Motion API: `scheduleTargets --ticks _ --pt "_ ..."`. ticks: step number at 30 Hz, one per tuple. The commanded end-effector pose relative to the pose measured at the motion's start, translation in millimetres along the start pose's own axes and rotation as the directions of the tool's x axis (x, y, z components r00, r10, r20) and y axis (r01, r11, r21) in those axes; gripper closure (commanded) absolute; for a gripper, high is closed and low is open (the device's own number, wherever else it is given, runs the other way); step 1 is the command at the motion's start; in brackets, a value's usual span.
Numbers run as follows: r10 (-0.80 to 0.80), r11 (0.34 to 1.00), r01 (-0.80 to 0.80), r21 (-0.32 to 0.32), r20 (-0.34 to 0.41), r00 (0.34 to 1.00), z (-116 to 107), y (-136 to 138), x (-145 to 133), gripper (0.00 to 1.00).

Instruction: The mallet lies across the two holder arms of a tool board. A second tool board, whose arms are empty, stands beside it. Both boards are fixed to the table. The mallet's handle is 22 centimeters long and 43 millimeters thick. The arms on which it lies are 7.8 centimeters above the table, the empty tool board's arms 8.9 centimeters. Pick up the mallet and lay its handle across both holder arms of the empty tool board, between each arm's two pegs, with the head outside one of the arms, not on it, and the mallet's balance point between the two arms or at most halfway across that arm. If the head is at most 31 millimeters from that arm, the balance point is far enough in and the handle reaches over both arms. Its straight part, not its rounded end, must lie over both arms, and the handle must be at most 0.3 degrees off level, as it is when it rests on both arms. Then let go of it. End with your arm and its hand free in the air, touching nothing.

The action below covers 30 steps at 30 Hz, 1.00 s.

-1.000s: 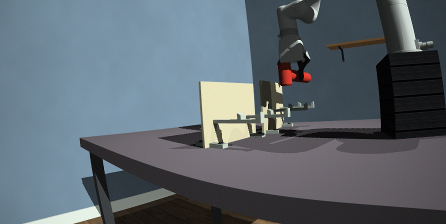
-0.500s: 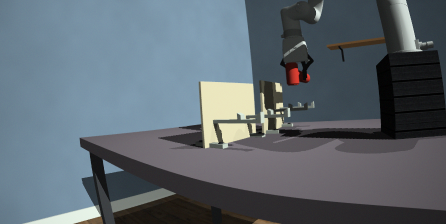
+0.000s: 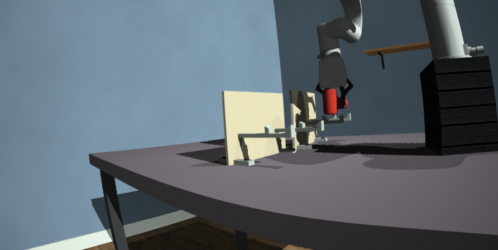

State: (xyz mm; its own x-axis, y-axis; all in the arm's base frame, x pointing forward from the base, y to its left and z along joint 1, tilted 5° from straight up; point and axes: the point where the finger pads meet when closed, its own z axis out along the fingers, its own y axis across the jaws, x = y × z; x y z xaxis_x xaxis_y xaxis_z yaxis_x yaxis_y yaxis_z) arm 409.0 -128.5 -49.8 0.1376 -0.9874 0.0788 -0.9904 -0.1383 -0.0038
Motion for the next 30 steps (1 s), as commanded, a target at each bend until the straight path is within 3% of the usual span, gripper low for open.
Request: scheduleTargets --ticks 1,30 --pt "0.000 1.000 0.000 0.007 -0.007 1.000 19.7 -5.7 3.2 1.00" --pt "0.000 1.000 0.000 0.007 -0.006 1.000 33.9 -5.7 2.9 1.00"
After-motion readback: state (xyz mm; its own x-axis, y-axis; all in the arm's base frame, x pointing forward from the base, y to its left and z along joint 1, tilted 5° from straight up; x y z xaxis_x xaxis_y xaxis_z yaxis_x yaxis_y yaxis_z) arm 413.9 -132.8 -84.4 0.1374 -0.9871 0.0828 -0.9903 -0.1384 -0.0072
